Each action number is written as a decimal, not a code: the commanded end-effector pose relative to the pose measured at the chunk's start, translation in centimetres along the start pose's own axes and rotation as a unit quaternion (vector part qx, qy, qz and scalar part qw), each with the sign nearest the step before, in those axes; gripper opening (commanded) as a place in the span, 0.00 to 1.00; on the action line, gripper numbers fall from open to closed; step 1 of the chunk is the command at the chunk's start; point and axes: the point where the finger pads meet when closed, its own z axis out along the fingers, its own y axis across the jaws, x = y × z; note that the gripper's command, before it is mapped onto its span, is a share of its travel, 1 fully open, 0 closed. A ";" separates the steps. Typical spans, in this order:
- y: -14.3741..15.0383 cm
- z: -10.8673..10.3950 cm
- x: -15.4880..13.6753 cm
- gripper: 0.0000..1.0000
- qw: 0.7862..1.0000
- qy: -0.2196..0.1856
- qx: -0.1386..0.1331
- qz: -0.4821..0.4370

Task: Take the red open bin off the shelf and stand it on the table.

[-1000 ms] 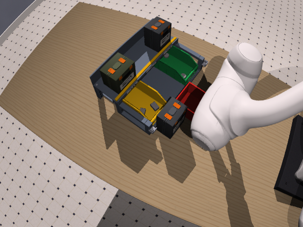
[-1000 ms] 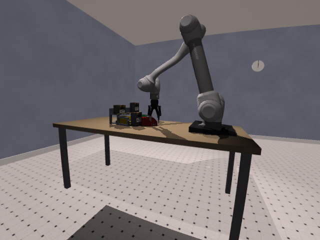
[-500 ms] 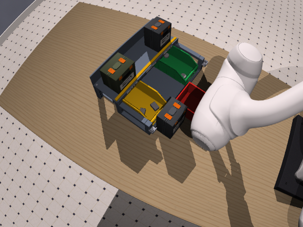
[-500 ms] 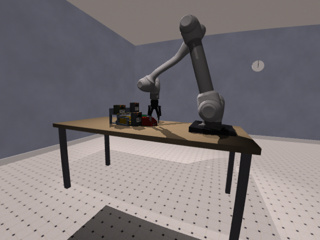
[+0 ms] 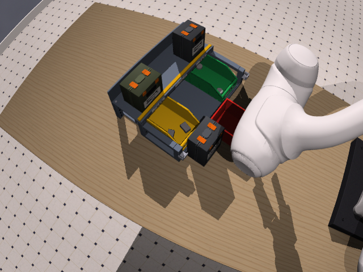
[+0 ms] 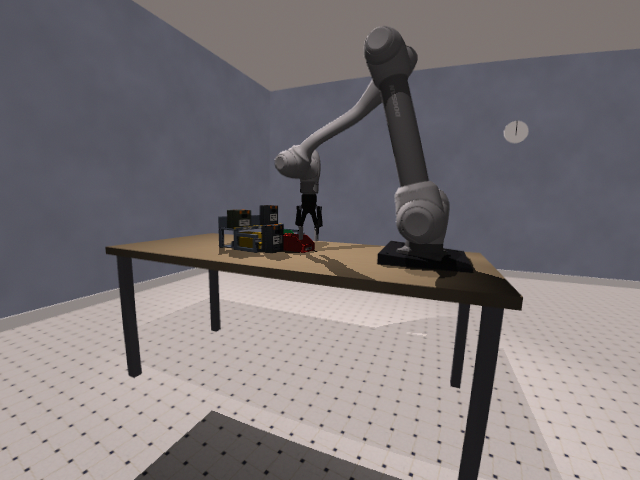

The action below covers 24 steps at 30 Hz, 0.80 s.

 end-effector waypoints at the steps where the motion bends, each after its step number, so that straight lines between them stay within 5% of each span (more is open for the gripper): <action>1: 0.0 -1.5 0.0 0.57 1.000 0.000 0.001 0.000; 12: 0.0 -1.5 0.0 0.57 1.000 0.000 0.001 0.000; 17: 0.0 -7.0 0.0 0.57 1.000 0.000 0.001 0.000; 24: 0.0 -7.0 0.0 0.57 1.000 0.000 0.001 0.000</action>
